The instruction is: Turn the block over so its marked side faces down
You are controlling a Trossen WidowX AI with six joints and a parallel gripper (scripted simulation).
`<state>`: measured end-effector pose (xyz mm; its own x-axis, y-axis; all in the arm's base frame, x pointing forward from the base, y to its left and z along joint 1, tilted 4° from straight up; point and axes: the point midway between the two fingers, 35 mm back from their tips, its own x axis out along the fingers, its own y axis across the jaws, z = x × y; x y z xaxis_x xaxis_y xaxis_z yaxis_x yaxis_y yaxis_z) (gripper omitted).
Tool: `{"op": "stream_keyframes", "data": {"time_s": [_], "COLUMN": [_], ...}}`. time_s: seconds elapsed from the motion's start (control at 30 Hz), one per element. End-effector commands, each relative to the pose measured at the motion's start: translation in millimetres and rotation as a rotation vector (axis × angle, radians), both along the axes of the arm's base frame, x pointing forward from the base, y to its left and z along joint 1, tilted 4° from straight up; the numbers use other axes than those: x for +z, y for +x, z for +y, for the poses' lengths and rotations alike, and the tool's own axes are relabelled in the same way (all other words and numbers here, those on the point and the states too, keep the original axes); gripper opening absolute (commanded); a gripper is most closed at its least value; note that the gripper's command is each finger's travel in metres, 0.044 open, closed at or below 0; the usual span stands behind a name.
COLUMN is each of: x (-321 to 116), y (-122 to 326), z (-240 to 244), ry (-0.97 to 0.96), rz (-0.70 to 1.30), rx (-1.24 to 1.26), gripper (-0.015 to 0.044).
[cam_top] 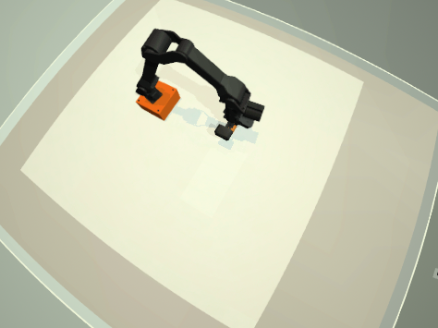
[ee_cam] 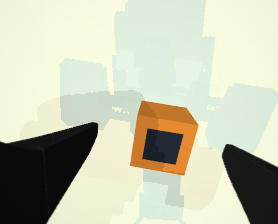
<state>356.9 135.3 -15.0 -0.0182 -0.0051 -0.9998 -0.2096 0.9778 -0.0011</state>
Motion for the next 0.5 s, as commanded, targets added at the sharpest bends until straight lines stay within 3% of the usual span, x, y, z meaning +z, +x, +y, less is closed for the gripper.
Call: {"op": "stream_keyframes", "data": {"time_s": [0.0,0.17,0.47], "x": [-12.6,-13.7,-13.7], "y": [-4.3,-4.4,-4.4], "z": [-2.3,-2.4,-2.4], "ry": [-0.011,-0.011,-0.011], "rz": [0.017,0.017,0.017], "rx": [-0.005,-0.005,-0.005], "gripper": [0.044,0.044,0.0204]}}
